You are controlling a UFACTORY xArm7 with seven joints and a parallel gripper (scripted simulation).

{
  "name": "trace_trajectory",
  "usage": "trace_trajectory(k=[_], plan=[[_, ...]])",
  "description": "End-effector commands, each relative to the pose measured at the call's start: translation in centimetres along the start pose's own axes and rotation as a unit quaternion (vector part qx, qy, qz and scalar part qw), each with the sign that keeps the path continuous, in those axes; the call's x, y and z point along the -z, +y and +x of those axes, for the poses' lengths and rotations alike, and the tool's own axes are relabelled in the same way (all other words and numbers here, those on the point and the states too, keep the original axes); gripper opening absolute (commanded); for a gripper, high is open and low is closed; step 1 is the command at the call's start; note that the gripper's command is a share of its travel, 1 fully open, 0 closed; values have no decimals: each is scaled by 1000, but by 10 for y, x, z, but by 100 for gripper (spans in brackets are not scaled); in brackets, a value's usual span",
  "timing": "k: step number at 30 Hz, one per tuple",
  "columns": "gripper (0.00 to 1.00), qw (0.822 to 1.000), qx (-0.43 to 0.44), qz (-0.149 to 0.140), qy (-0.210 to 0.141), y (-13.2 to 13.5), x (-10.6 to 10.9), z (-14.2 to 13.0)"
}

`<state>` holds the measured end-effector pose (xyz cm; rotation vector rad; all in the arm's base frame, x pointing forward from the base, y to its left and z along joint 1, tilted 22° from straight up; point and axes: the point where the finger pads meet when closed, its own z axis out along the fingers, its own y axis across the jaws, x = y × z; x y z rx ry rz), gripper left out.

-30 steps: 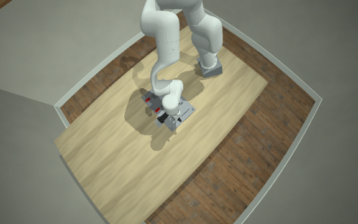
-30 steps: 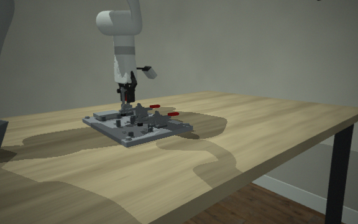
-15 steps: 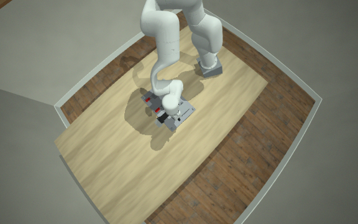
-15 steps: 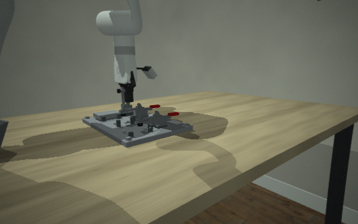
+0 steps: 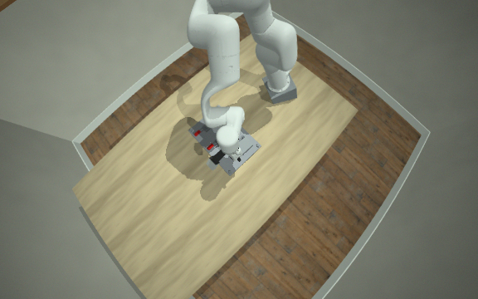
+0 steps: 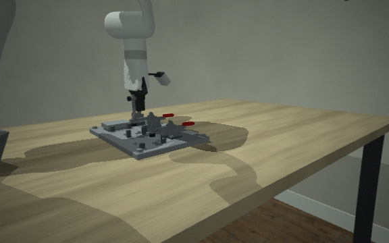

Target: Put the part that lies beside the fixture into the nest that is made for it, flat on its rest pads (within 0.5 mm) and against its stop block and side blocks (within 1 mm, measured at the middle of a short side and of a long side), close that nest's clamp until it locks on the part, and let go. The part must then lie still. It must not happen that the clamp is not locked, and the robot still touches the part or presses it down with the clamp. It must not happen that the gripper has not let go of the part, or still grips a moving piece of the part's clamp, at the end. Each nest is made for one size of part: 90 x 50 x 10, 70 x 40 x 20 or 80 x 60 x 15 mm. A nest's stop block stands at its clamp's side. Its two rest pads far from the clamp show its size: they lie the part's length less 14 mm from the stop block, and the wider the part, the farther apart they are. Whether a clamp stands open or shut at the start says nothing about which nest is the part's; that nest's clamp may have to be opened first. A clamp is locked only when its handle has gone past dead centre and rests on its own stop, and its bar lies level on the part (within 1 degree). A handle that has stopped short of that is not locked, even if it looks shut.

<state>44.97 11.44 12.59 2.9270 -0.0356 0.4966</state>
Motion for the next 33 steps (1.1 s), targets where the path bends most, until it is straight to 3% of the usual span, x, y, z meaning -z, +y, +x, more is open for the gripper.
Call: trace_trajectory(k=[1, 33], plan=[[0, 1000, 0, 1, 2, -1, 1, 1], [0, 1000, 0, 1, 2, -1, 2, 7]])
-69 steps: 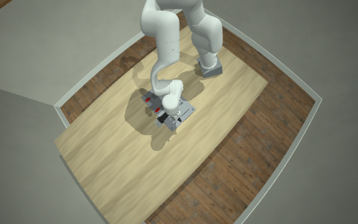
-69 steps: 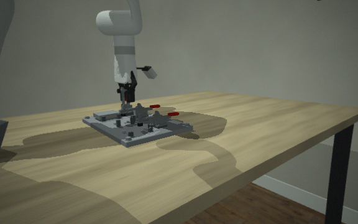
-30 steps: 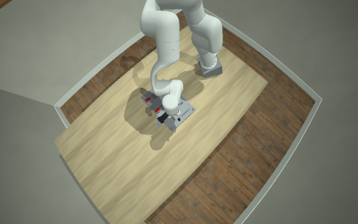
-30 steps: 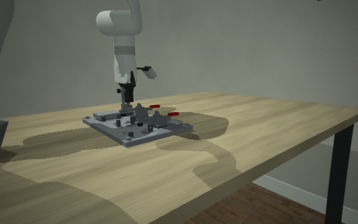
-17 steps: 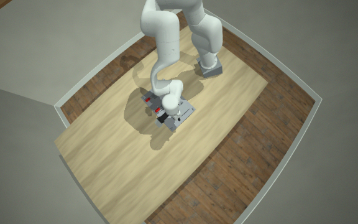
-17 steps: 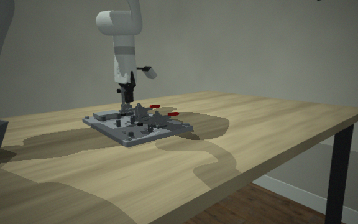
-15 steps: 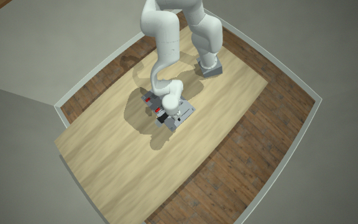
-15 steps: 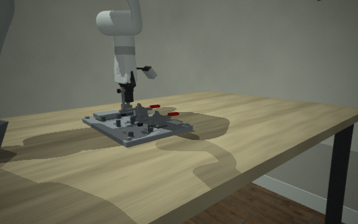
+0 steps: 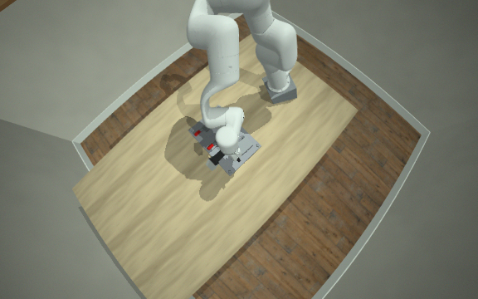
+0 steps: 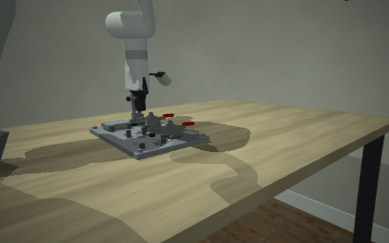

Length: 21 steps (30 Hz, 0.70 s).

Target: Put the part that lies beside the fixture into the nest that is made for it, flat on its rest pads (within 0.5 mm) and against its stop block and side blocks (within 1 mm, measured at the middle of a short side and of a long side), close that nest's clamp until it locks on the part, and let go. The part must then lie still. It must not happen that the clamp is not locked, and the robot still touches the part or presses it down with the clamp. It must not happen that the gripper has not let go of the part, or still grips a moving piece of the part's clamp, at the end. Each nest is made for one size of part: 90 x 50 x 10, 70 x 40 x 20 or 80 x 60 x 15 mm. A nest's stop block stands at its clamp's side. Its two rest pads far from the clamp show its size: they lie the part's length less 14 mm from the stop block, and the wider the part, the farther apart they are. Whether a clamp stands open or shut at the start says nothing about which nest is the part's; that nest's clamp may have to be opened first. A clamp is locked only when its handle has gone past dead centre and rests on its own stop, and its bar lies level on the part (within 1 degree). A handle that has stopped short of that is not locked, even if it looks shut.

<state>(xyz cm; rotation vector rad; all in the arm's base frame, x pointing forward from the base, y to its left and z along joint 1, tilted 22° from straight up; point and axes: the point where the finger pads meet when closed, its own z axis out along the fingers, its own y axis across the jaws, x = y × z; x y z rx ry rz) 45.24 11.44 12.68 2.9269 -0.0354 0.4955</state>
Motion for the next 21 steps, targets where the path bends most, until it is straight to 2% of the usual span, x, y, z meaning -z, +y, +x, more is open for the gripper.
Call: trace_trajectory(k=[1, 21], plan=[[0, 1000, 0, 1, 2, -1, 2, 4], [0, 1000, 0, 1, 2, -1, -2, 21]])
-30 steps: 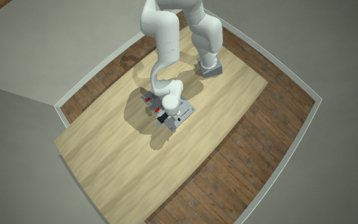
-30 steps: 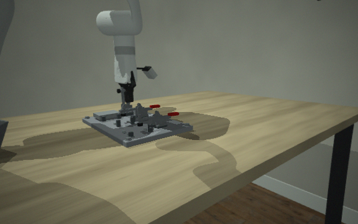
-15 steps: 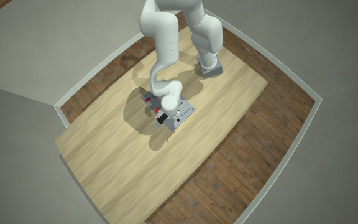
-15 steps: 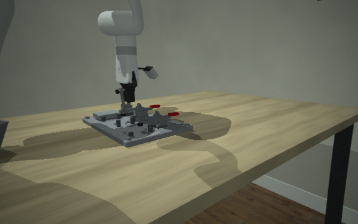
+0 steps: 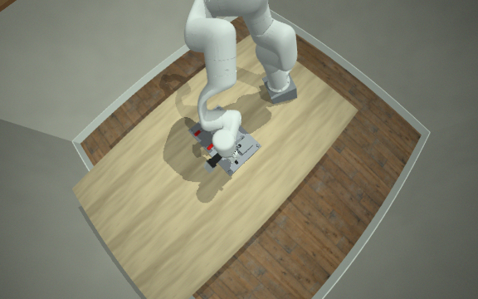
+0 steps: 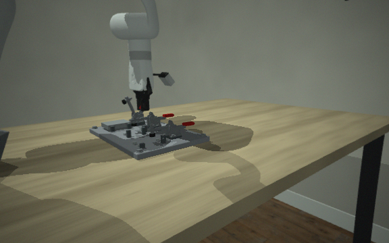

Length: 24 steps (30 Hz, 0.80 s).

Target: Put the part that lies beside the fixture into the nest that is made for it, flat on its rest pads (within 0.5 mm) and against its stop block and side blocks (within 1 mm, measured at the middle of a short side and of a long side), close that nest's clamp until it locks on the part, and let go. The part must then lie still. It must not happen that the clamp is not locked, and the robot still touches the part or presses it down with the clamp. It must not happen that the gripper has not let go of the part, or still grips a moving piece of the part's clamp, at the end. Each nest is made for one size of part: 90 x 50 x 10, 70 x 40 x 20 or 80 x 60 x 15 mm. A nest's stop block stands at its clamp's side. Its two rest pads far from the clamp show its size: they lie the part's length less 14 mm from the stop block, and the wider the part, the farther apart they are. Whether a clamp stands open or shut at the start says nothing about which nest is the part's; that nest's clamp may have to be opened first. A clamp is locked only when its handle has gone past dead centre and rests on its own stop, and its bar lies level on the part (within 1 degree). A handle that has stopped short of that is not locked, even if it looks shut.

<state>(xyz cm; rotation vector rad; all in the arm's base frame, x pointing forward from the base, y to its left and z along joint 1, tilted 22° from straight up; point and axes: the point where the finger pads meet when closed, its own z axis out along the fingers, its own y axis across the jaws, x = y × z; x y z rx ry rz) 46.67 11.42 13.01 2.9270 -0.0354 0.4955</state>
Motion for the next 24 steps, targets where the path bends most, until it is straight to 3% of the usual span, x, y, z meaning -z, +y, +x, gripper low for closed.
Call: trace_trajectory(k=[1, 24], plan=[[0, 1000, 0, 1, 2, -1, 0, 7], [0, 1000, 0, 1, 2, -1, -14, 26]])
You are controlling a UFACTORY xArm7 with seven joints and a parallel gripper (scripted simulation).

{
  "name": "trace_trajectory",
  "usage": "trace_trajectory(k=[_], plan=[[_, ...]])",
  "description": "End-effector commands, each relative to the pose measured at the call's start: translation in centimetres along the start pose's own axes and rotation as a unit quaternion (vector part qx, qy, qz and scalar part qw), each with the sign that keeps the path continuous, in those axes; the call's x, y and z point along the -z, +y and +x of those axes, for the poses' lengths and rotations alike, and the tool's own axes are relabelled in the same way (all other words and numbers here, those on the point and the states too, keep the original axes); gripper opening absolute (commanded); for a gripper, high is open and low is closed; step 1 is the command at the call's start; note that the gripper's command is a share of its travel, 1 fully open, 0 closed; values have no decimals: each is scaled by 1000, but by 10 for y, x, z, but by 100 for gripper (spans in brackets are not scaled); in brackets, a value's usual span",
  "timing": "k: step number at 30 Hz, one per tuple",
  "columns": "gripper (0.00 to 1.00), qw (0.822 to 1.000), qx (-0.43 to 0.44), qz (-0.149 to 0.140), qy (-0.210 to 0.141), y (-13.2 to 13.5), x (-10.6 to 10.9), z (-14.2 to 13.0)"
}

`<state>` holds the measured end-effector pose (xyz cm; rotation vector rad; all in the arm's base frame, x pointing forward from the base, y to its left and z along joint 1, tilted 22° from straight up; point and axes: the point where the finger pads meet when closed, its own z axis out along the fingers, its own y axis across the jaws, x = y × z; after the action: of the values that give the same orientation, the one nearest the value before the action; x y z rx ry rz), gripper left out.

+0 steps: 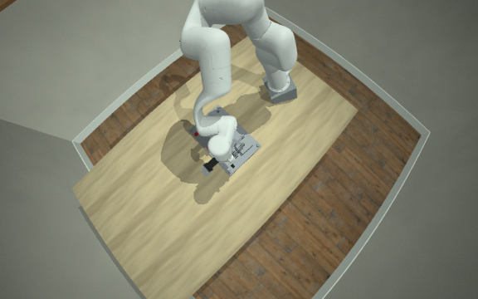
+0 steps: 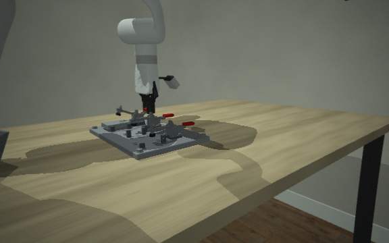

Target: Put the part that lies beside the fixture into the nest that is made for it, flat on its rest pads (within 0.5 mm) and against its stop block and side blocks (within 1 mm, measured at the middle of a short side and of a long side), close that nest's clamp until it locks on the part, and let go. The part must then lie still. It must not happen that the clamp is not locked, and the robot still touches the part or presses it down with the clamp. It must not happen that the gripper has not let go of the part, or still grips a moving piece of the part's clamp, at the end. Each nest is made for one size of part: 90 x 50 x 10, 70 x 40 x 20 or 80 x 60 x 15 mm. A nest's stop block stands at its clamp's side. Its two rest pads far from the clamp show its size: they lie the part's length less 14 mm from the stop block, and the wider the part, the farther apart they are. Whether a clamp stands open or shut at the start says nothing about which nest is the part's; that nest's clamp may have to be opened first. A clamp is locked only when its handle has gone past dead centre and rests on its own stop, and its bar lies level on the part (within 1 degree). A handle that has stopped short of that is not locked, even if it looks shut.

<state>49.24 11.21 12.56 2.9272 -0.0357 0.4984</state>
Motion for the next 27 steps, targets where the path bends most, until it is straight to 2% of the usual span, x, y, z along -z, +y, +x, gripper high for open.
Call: trace_trajectory(k=[1, 27], plan=[[0, 1000, 0, 0, 1, -1, -2, 3], [0, 1000, 0, 0, 1, -1, -15, 11]])
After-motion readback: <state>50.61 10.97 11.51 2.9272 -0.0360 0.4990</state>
